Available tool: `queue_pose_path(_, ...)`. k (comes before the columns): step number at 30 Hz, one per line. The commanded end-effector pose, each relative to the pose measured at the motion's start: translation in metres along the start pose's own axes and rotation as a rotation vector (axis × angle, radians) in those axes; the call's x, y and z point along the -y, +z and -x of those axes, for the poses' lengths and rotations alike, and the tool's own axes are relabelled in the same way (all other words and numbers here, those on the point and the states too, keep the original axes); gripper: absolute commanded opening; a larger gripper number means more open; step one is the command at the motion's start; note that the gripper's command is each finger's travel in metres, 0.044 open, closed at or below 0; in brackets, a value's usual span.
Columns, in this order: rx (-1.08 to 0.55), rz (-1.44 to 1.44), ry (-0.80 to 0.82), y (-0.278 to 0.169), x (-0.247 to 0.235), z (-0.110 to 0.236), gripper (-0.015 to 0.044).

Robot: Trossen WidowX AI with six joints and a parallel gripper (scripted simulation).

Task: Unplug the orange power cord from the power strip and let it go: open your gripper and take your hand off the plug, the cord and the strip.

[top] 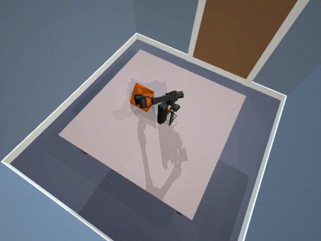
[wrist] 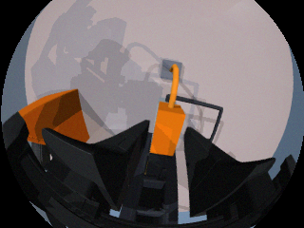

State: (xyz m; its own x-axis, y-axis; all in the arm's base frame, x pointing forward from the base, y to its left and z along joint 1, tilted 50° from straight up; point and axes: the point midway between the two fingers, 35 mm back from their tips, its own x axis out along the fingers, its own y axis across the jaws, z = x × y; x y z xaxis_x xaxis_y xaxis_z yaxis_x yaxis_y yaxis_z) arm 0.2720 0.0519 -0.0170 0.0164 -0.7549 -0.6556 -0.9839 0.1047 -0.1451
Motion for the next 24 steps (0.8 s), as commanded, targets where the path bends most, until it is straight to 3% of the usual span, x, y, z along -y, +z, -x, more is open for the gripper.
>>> queue_pose_path(1, -0.003, 0.004, -0.002, -0.0007, -0.0003, -0.0049, 0.016)
queue_pose_path(5, -0.003, 0.004, -0.002, -0.0008, -0.0003, -0.009, 0.016)
queue_pose_path(8, 0.0, -0.001, 0.001, -0.0007, 0.0001, -0.0065, 0.0081)
queue_pose_path(18, 0.0, -0.001, 0.001, -0.0004, 0.0001, -0.0065, 0.0)
queue_pose_path(24, 0.0, -0.001, 0.001, 0.0062, 0.001, -0.006, 0.0)
